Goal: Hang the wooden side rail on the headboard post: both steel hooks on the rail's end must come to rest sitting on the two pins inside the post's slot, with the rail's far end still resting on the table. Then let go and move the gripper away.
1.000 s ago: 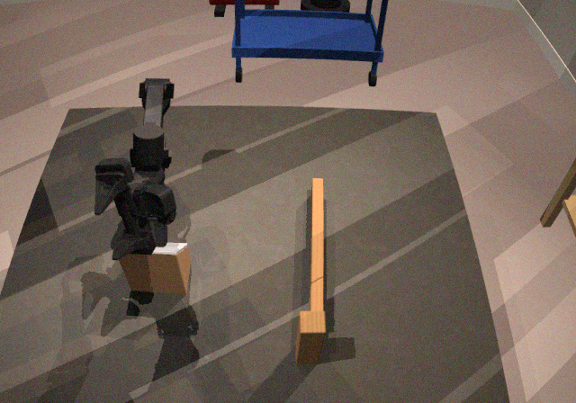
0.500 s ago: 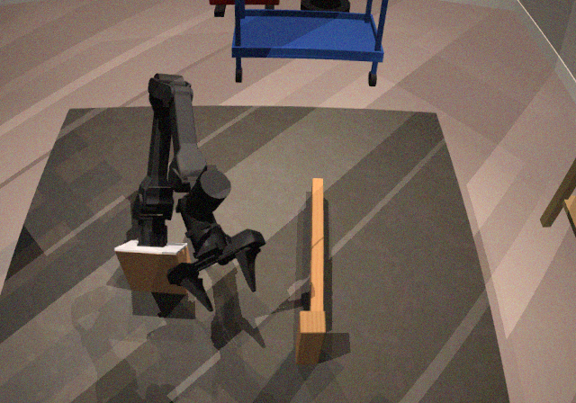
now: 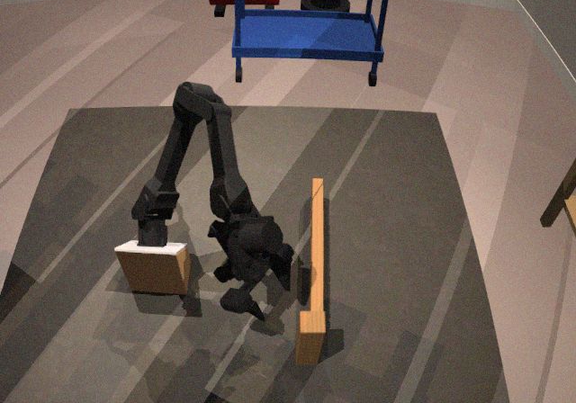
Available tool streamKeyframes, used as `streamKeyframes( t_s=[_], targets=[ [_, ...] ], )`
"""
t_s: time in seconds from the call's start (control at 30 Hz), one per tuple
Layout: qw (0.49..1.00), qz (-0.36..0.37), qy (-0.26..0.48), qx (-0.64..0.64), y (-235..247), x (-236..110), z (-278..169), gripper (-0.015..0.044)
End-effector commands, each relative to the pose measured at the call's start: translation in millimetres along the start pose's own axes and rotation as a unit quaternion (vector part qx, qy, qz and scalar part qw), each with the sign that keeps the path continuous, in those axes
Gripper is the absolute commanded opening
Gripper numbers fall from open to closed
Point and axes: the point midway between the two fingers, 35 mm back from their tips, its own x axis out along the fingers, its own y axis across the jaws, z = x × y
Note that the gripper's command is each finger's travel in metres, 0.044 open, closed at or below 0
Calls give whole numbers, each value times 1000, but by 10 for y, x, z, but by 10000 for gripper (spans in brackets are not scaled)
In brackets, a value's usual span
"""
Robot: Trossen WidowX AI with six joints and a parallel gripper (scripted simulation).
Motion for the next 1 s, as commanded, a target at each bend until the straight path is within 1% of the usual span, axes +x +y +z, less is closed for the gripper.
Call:
streamKeyframes(
  t_s=[0.0,0.6,0.67,0.77,0.87,0.97],
  targets=[
    [1000,-9,0,-14,-23,-4,-28,440],
    [1000,-8,0,-7,-24,-3,-28,440],
    [999,-2,2,47,-35,5,-25,440],
    [986,12,9,168,-61,21,-20,440],
    [958,22,20,286,-87,35,-17,440],
    [915,29,34,401,-114,47,-14,440]
  ],
)
